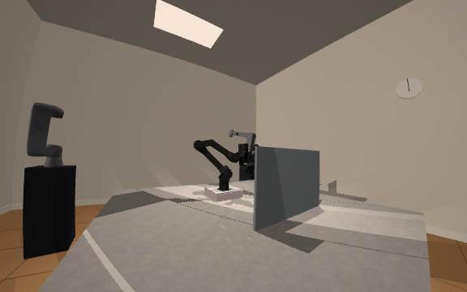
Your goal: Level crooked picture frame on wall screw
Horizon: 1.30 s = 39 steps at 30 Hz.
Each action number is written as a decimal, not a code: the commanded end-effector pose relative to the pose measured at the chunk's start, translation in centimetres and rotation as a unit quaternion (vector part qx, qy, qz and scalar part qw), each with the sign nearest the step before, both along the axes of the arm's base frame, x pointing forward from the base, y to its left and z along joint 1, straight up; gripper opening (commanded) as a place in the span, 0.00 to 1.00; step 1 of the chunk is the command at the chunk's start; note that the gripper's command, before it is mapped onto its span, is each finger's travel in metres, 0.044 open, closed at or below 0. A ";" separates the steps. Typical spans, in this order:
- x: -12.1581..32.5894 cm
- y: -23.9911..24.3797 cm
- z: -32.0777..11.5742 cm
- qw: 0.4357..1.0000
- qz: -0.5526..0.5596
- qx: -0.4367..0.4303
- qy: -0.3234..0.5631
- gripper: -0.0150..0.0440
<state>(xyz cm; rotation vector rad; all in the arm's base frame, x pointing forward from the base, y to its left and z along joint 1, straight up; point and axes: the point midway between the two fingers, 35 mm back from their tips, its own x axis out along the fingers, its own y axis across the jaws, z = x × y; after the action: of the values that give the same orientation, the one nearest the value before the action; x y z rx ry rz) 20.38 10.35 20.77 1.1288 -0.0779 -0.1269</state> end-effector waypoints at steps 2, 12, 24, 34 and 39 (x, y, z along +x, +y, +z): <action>0.0 -0.1 0.0 1.000 -0.002 -0.002 0.000 0.69; 0.0 -0.1 0.0 1.000 -0.002 -0.002 0.000 0.69; 6.0 -2.2 -3.5 0.989 -0.002 0.148 -0.024 0.69; 6.5 -1.9 -3.5 0.989 -0.002 0.148 -0.025 0.69; 6.8 -1.7 -3.5 0.989 -0.002 0.148 -0.025 0.69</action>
<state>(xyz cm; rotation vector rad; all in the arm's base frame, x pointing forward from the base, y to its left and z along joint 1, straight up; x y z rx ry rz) 26.97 8.47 17.03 1.4183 -0.1051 -0.1242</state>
